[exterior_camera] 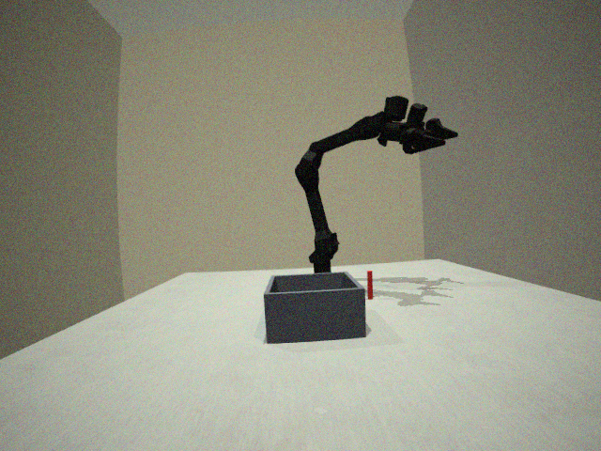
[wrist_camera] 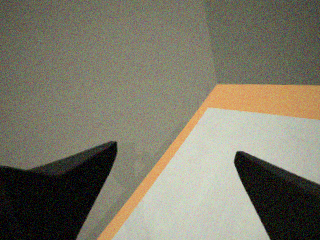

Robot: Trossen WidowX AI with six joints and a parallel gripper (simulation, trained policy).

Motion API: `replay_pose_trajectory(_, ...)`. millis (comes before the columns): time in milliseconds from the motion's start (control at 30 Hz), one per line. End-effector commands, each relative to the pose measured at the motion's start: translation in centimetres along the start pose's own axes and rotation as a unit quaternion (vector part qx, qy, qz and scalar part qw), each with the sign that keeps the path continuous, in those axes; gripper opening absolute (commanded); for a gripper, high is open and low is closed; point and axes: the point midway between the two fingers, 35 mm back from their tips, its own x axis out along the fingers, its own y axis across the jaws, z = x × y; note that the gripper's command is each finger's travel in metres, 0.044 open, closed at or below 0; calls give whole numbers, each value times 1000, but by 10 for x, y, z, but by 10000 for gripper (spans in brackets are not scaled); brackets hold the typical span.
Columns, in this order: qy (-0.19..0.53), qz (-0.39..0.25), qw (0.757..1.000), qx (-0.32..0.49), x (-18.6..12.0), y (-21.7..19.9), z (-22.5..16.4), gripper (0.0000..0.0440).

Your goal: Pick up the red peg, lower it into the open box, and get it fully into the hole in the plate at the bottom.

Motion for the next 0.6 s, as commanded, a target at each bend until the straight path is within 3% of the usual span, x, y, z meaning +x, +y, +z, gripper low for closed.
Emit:
replay_pose_trajectory(0, 53, -40, 997, 34, 1, -34, -23, 440)
replay_pose_trajectory(267, 142, -127, 976, 105, -6, -93, -69, 440)
replay_pose_trajectory(567, 223, -227, 929, 191, -26, -146, -120, 440)
